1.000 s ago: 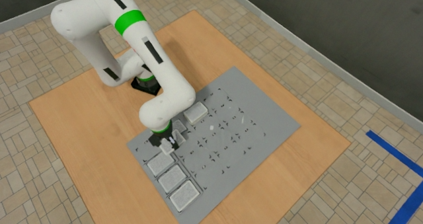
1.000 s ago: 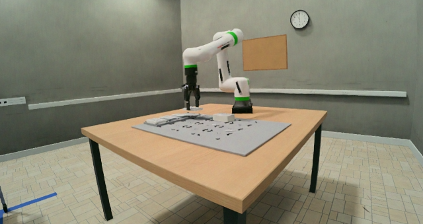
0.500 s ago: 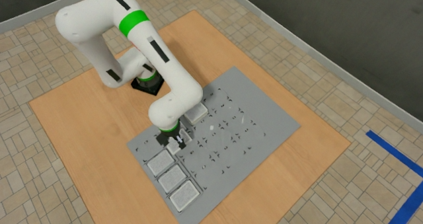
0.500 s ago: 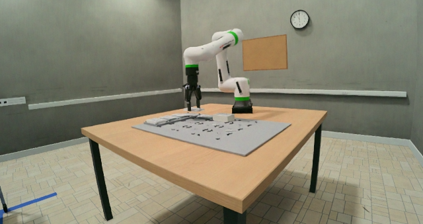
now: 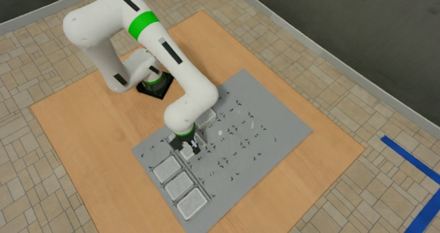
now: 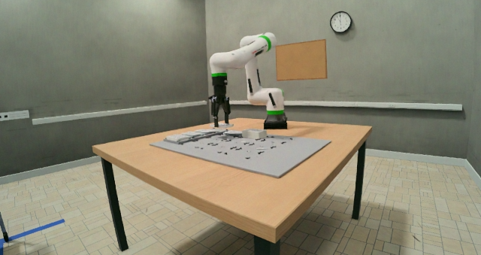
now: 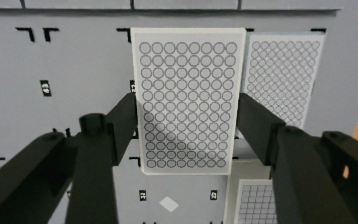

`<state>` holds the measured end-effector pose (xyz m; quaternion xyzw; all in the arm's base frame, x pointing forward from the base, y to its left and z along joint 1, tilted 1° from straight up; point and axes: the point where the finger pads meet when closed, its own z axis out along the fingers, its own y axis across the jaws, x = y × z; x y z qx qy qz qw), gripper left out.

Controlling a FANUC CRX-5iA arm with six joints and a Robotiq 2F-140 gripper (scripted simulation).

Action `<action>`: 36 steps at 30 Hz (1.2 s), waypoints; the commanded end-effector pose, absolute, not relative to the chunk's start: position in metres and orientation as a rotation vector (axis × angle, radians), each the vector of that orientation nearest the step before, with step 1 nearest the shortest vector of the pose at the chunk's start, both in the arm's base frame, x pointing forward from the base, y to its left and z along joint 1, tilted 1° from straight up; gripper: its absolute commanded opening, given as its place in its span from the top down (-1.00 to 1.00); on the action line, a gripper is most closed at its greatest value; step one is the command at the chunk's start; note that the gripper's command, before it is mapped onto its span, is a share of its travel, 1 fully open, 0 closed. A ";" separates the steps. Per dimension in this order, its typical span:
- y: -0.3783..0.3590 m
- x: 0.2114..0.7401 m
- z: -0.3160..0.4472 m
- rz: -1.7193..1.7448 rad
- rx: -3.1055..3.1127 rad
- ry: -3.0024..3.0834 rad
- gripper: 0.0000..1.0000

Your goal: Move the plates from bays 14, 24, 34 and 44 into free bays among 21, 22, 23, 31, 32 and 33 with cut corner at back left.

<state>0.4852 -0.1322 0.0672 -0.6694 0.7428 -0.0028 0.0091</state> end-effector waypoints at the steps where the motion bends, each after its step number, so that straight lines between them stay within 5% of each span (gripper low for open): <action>1: -0.133 0.486 0.068 -0.011 -2.090 2.319 0.80; 36: -0.133 0.486 0.033 -0.011 -2.091 2.319 0.80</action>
